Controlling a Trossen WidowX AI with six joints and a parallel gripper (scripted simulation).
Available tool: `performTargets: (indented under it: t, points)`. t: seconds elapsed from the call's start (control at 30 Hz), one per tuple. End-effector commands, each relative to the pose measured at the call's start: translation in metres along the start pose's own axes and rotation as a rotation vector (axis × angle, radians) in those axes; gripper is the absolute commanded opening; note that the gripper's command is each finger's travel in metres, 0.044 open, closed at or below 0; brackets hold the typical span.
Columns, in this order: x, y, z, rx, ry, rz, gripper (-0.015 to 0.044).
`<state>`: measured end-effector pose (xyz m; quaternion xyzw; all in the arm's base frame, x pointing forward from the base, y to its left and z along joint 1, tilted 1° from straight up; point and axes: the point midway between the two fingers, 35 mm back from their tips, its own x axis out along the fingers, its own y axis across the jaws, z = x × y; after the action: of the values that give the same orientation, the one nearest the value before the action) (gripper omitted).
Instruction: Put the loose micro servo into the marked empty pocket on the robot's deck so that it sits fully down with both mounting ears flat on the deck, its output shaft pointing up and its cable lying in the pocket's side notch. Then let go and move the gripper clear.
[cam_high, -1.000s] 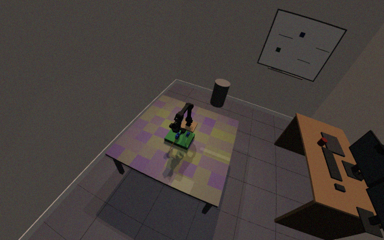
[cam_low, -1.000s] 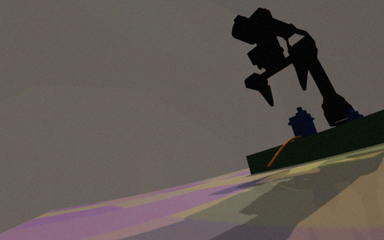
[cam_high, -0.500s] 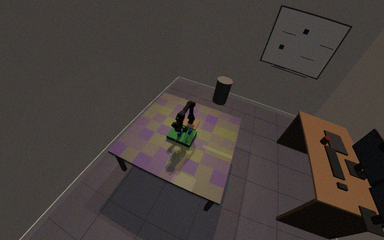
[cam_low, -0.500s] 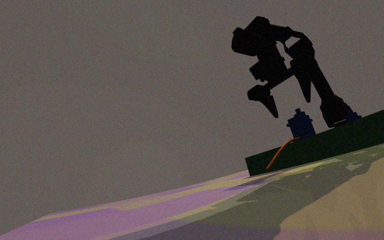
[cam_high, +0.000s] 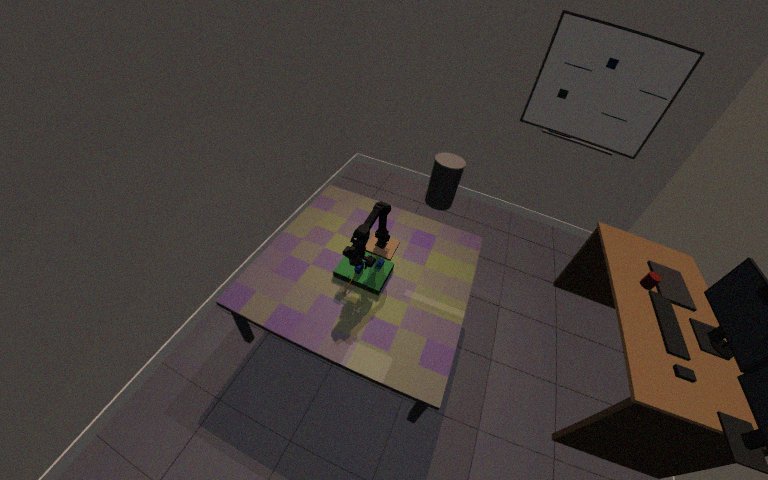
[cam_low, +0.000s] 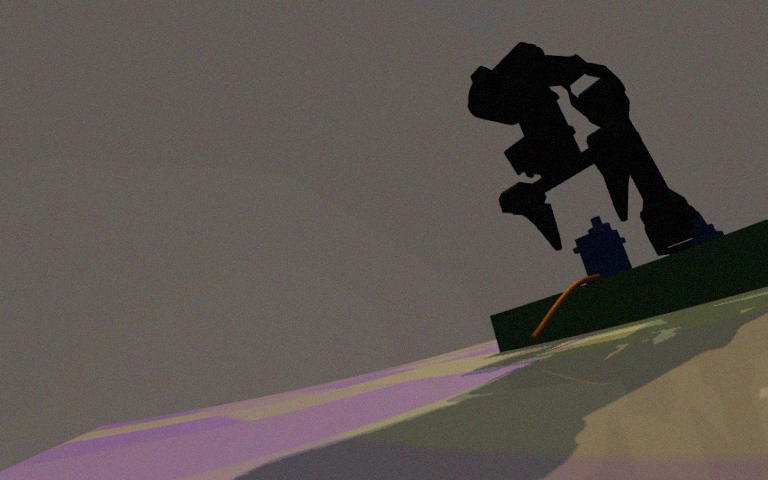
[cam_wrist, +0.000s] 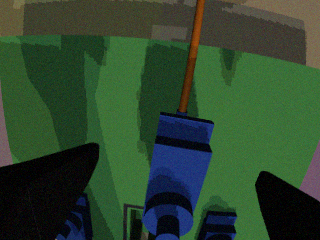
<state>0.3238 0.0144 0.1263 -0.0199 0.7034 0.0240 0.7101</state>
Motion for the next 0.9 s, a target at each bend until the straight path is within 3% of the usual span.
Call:
performTargets:
  t: [0.0, 0.07, 0.47, 0.67, 0.77, 0.87]
  points:
    - [0.008, 0.001, -0.001, 0.003, 0.006, 0.004, 0.0440]
    - [0.009, 0.001, -0.002, 0.003, 0.006, 0.004, 0.0440]
    - [0.009, 0.001, -0.002, 0.003, 0.006, 0.004, 0.0125]
    - [0.009, 0.001, -0.002, 0.003, 0.006, 0.004, 0.0085]
    - [0.005, 0.001, -0.001, 0.003, 0.006, 0.004, 0.0006]
    - [-0.005, 0.000, -0.002, 0.004, 0.005, 0.004, 0.0000]
